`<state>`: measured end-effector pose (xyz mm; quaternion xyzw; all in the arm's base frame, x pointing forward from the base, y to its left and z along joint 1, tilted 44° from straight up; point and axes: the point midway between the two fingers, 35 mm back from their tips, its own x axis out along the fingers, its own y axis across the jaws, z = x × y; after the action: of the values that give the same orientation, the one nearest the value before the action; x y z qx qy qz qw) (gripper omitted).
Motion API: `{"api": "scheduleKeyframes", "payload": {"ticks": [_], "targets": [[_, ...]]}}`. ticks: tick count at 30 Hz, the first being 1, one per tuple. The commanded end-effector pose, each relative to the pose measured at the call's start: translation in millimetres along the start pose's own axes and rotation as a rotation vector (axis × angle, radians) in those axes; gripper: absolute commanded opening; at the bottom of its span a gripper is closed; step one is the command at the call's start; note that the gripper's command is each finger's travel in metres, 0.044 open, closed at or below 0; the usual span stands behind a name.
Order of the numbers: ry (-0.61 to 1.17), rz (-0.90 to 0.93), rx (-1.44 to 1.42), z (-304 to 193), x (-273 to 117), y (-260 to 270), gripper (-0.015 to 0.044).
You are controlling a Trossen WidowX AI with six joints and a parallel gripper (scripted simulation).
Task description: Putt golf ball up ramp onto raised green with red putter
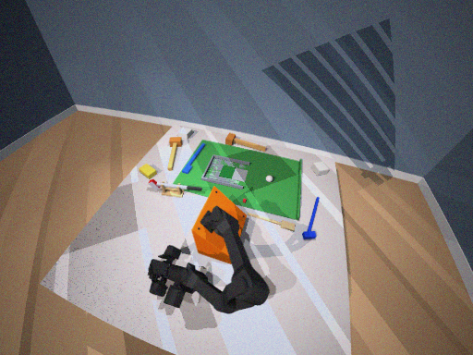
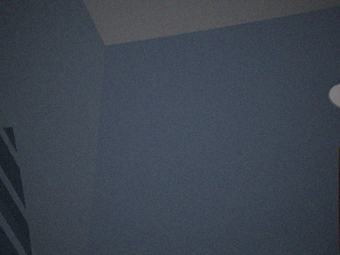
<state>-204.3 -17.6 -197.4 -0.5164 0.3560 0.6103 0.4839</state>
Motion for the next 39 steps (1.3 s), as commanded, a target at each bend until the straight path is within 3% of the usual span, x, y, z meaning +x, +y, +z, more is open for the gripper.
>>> {"api": "scheduleKeyframes", "payload": {"ticks": [1, 18, 39], "targets": [[0.000, 0.003, -0.005, -0.2, -0.5, 1.0, 0.0426], [-0.073, 0.290, -0.518, -36.0, -74.1, 89.2, 0.0440], [-0.309, 0.702, -1.196, -128.7, -222.9, 142.0, 0.0440]]}}
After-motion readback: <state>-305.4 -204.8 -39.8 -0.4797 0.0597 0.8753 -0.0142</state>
